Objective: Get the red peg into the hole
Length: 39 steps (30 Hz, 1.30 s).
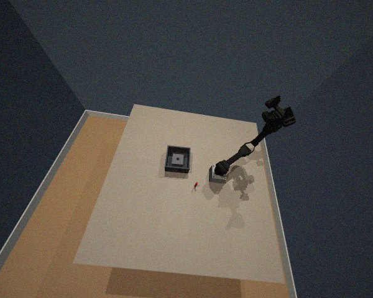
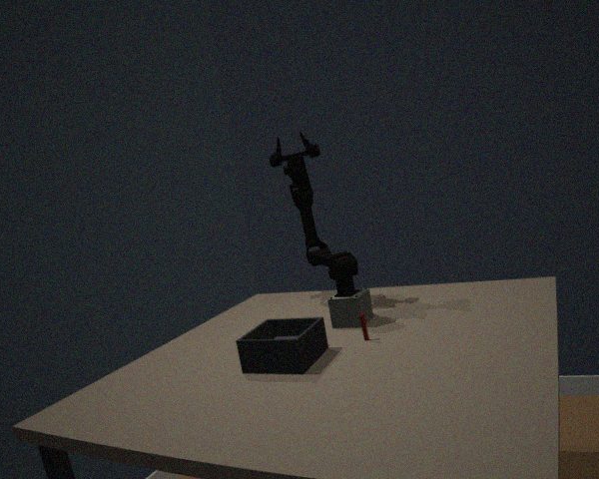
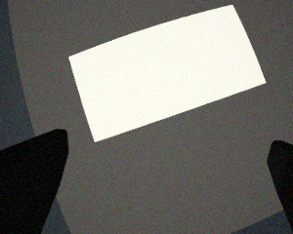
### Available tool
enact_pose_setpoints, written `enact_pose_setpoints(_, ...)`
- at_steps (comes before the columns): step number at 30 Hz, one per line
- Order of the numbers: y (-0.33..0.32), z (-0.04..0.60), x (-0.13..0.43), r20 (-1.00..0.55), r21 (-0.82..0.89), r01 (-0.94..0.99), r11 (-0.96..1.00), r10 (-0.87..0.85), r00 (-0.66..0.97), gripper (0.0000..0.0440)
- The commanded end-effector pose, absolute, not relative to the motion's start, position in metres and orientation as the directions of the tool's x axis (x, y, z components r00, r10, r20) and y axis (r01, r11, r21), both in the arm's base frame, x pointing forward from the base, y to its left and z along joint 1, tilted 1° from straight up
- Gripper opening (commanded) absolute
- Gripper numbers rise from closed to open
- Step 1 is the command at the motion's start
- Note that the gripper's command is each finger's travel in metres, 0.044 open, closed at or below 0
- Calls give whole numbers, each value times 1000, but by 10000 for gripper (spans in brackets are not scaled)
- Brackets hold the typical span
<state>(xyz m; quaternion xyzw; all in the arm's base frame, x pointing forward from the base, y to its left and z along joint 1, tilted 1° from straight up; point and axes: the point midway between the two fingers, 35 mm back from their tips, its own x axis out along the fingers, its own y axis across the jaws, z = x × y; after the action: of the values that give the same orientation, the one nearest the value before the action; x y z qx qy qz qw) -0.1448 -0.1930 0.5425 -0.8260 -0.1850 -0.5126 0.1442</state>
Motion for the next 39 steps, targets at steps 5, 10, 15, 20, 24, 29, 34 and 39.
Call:
enact_pose_setpoints(5,-160,551,-120,855,39,347,-937,211,474,440)
enact_pose_setpoints(10,-127,556,-95,802,150,251,-956,266,535,440)
enact_pose_setpoints(15,-95,558,-68,737,270,166,-948,315,598,440)
enact_pose_setpoints(20,-65,555,-41,663,395,94,-914,355,659,440)
enact_pose_setpoints(24,-43,550,-17,596,496,50,-867,382,706,440)
enact_pose_setpoints(29,-17,539,13,502,618,17,-786,411,761,440)
enact_pose_setpoints(34,7,523,43,395,731,9,-683,433,810,440)
enact_pose_setpoints(39,28,502,72,277,827,26,-561,448,850,440)
